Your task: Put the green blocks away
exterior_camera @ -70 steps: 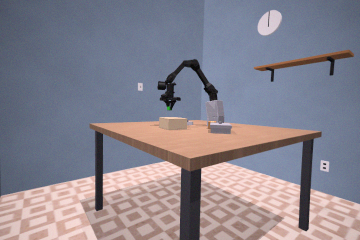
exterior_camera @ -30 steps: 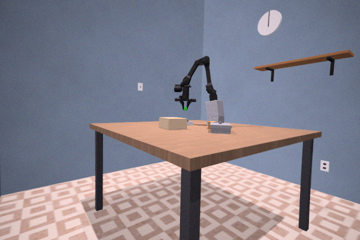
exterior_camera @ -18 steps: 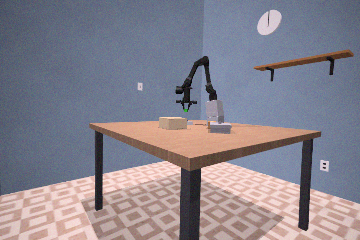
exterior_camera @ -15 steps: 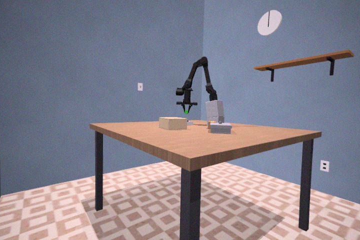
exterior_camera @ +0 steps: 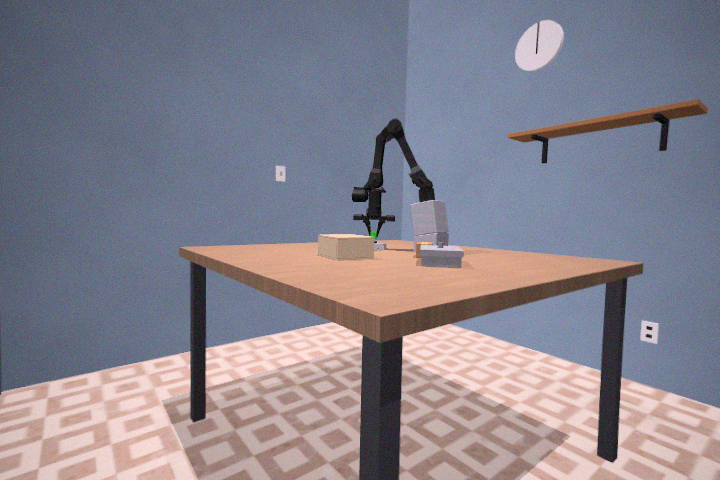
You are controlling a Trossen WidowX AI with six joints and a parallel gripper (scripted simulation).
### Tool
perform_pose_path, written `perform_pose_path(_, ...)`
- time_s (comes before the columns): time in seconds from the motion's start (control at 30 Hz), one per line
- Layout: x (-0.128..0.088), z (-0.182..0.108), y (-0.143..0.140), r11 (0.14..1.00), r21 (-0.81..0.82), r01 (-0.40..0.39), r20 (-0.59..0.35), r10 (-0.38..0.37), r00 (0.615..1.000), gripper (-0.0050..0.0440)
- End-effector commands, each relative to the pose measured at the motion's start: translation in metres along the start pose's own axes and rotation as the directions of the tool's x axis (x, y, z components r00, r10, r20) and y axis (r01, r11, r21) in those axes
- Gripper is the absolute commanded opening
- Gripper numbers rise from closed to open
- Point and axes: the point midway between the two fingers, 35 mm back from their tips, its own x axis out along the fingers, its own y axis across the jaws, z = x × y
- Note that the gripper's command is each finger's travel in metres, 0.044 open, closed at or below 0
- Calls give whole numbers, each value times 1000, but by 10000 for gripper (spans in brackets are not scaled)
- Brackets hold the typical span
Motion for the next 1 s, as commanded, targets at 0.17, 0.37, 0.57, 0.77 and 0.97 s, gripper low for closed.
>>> perform_pose_path(0.17, 19, -1, -4, 1000, -3, 11, -6, -11, 1000, 0)
perform_pose_path(0.37, 28, -1, -4, 1000, -3, 11, -6, -11, 1000, 0)
perform_pose_path(0.57, 31, -1, -4, 1000, -3, 11, -6, -11, 1000, 0)
perform_pose_path(0.77, 37, -1, -4, 1000, -3, 11, -6, -11, 1000, 0)
perform_pose_path(0.97, 43, -1, -4, 1000, -3, 11, -6, -11, 1000, 0)
